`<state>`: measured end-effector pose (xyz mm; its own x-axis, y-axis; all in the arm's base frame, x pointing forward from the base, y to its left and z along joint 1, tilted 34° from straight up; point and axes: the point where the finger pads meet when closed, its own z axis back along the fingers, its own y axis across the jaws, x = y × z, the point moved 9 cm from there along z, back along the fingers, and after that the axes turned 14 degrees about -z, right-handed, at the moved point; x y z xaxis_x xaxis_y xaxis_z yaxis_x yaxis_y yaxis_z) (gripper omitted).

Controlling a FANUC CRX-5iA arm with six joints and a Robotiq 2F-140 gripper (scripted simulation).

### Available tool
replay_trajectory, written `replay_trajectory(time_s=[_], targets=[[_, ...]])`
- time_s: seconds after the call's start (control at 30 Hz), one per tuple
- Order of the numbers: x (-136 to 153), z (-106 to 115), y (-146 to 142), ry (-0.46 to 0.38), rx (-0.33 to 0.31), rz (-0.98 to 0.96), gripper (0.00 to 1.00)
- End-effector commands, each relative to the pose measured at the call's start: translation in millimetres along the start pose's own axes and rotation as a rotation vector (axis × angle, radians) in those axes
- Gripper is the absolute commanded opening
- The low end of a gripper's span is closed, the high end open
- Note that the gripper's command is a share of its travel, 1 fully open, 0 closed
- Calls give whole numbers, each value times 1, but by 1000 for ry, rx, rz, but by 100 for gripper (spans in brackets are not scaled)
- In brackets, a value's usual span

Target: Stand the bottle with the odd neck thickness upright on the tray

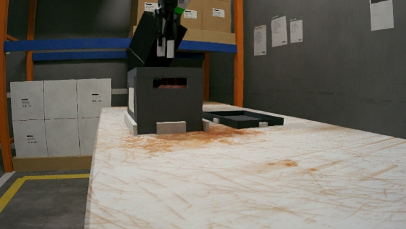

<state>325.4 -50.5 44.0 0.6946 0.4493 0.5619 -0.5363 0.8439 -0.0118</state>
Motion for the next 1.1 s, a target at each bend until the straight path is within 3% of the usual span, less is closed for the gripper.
replay_trajectory(time_s=[0.0, 0.63, 1.07], targets=[[0, 0, 0, 0, -1, 0, 44], [0, -5, 0, 1, -1, 0, 44], [1, -20, 0, 1, -1, 0, 44]])
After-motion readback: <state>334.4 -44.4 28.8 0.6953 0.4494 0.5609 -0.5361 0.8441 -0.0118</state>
